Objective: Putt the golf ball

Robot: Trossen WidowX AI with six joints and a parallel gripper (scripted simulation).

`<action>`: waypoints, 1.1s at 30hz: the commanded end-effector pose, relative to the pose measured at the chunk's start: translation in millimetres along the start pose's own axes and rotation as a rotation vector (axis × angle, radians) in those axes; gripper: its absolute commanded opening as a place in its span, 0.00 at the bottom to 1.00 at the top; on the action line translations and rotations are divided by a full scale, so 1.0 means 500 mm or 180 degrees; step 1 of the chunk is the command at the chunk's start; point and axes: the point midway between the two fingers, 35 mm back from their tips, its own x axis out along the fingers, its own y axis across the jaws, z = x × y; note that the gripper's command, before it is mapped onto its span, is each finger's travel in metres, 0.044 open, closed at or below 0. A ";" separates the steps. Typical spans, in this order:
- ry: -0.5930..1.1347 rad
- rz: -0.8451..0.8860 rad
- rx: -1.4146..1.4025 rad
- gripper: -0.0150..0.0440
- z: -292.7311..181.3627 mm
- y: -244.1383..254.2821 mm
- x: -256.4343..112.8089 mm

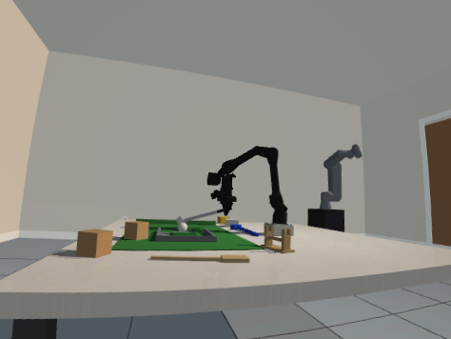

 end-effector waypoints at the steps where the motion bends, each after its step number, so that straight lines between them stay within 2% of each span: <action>1: -0.0049 -0.0014 0.0008 0.25 0.006 0.003 -0.040; 9: -0.0049 -0.0013 0.0007 0.25 0.003 0.004 -0.107; 33: -0.0042 -0.0015 -0.0004 0.25 0.003 0.003 -0.092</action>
